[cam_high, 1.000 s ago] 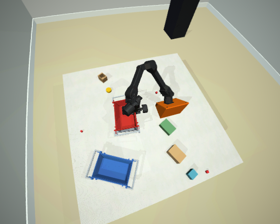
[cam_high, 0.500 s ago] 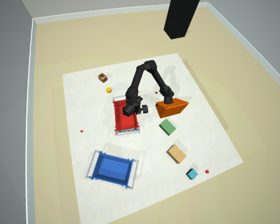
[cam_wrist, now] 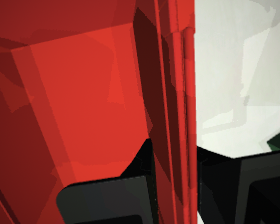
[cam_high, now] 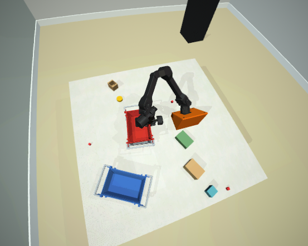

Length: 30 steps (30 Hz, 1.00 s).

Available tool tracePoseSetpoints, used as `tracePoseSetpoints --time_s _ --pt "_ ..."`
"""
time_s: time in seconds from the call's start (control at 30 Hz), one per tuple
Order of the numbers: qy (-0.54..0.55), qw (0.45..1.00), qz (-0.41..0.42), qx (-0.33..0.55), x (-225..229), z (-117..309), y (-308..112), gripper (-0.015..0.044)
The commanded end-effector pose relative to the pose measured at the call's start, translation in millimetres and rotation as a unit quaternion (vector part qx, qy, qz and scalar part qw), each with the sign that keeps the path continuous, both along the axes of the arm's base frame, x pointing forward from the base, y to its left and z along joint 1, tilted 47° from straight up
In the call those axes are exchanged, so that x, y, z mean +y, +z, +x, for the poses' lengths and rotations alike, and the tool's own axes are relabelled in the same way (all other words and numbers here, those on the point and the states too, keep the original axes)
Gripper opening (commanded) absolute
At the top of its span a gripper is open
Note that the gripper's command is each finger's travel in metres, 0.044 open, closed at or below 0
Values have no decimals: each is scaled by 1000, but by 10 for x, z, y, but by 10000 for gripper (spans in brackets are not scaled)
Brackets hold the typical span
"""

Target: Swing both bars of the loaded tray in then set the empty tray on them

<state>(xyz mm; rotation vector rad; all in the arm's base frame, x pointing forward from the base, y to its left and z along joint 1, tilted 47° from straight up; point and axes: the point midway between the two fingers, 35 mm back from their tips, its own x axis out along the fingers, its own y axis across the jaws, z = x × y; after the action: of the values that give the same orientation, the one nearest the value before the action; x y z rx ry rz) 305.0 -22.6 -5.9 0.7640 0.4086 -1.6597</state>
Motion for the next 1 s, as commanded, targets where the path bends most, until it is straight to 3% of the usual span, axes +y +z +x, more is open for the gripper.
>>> tracePoseSetpoints --time_s 0.0,0.97 --pt "-6 1000 4 8 -42 -36 -32 0" --pt "-6 1000 4 8 -85 -58 -81 0"
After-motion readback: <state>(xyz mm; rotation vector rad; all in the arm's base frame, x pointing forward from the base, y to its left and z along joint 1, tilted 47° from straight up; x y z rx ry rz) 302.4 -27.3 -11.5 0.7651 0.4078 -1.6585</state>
